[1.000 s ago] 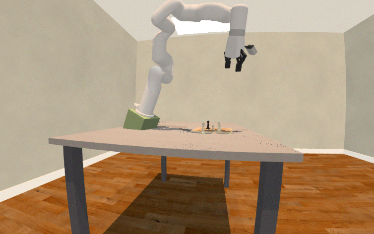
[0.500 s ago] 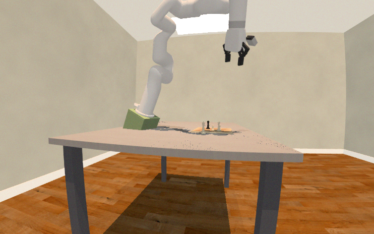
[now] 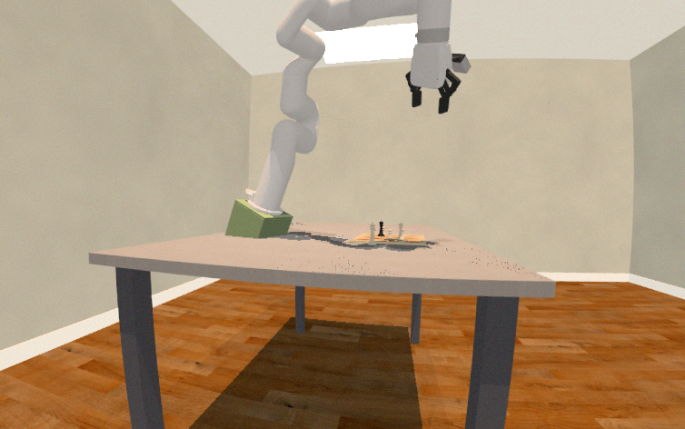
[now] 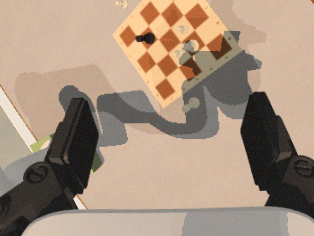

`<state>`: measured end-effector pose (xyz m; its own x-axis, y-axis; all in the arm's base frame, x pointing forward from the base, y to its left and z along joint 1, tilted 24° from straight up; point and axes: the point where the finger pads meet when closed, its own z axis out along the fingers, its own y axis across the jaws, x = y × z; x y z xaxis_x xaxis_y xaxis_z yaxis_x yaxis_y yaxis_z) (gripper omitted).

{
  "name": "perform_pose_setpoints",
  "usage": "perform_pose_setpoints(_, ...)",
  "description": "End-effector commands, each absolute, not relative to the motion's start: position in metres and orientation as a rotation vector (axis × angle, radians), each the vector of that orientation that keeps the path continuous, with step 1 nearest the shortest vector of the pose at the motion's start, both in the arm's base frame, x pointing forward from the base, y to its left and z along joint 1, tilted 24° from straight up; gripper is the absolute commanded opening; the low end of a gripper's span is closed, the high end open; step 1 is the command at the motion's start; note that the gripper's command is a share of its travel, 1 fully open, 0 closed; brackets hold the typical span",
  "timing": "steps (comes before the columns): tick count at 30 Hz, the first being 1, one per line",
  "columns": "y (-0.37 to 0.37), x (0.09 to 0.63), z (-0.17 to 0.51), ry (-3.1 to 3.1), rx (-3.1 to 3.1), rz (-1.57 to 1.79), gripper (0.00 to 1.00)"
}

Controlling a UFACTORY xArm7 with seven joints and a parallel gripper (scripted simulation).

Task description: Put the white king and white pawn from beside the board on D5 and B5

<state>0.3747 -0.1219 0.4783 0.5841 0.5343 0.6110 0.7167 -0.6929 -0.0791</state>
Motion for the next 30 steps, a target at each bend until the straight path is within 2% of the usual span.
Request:
perform_pose_setpoints(1, -0.164, 0.364, 0.489, -1.156, -2.323, -0.956, 1.00)
perform_pose_setpoints(7, -0.223, 0.357, 0.474, -1.309, -2.075, -1.145, 1.00)
perform_pose_setpoints(11, -0.236, 0.356, 0.465, -1.350, -1.990, -1.197, 1.00)
perform_pose_setpoints(17, -0.278, 0.361, 0.420, -1.437, -1.774, -1.340, 1.00)
perform_pose_setpoints(21, -0.286, 0.363, 0.406, -1.455, -1.717, -1.371, 1.00)
perform_pose_setpoints(24, -0.304, 0.369, 0.366, -1.492, -1.587, -1.446, 1.00)
perform_pose_setpoints(30, -0.313, 0.375, 0.326, -1.517, -1.483, -1.501, 1.00)
